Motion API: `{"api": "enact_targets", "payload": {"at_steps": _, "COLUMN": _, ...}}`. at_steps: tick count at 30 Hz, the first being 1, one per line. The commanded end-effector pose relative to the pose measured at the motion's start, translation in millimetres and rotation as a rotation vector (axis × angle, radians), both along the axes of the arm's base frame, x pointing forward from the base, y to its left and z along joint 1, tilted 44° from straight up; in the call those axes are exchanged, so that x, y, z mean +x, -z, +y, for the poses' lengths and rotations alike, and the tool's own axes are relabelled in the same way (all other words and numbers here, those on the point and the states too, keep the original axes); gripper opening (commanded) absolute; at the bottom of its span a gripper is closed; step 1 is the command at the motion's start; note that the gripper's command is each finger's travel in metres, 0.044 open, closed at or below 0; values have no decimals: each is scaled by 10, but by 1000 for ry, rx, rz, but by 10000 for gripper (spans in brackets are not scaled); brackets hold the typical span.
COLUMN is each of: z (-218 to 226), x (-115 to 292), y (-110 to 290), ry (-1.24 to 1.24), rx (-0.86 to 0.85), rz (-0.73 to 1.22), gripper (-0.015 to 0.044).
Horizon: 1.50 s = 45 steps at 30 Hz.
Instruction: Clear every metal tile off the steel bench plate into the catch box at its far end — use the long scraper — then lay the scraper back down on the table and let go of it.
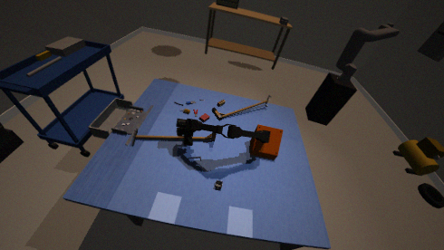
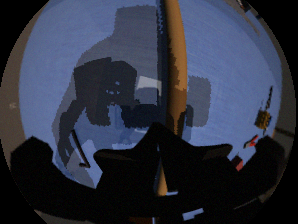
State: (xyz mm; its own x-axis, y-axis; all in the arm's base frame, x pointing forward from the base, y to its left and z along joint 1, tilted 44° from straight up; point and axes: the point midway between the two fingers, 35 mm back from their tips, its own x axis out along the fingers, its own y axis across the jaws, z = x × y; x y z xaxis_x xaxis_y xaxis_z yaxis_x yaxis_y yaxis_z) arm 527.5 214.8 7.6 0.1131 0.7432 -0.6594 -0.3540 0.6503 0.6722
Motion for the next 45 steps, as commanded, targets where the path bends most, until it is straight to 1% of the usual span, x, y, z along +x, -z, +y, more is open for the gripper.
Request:
{"api": "enact_targets", "payload": {"at_steps": 1, "z": -48, "x": 30, "y": 27, "ry": 1, "rx": -1, "rz": -5, "gripper": 0}}
{"api": "enact_targets", "payload": {"at_steps": 16, "z": -146, "x": 83, "y": 128, "ry": 1, "rx": -1, "rz": -5, "gripper": 0}}
{"api": "enact_targets", "payload": {"at_steps": 18, "z": -106, "x": 61, "y": 71, "ry": -3, "rx": 1, "rz": -4, "gripper": 0}}
{"api": "enact_targets", "payload": {"at_steps": 33, "z": -492, "x": 102, "y": -321, "ry": -3, "rx": -2, "rz": -5, "gripper": 0}}
{"api": "enact_targets", "payload": {"at_steps": 45, "z": -505, "x": 107, "y": -320, "ry": 2, "rx": -6, "rz": -3, "gripper": 0}}
